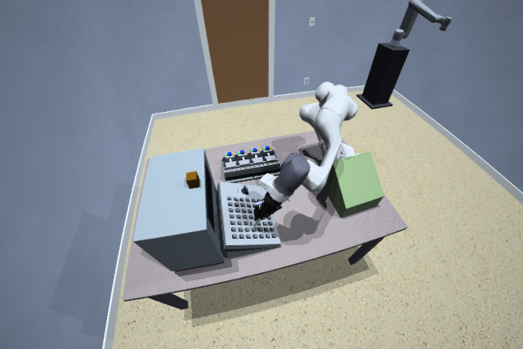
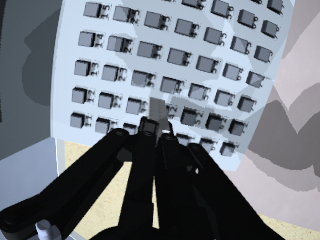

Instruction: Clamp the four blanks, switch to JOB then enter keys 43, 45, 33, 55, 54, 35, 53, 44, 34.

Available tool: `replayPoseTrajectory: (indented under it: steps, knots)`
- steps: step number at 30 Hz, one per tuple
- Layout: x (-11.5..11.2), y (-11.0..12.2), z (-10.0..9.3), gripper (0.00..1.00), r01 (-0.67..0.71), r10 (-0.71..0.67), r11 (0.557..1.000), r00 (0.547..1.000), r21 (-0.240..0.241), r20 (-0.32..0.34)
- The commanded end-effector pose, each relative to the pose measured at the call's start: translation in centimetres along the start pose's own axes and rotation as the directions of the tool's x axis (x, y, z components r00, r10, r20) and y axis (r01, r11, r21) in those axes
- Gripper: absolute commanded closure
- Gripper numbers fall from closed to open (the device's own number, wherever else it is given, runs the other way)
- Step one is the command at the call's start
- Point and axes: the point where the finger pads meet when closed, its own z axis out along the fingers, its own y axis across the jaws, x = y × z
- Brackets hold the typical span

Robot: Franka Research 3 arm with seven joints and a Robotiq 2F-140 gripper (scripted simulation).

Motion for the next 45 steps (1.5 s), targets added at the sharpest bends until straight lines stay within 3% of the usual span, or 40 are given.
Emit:
replayPoseTrajectory:
  steps: [1,14,28,45]
  knots:
    - [1.3,-1.5,0.0,1.00,0.011,-0.011,1.000,1.000,0.002,0.001]
    - [2.0,-2.2,0.2,1.00,0.011,-0.011,1.000,1.000,0.002,0.001]
    - [2.0,-2.2,2.1,1.00,0.011,-0.011,1.000,1.000,0.002,0.001]
    - [2.0,-2.2,2.2,1.00,0.011,-0.011,1.000,1.000,0.002,0.001]
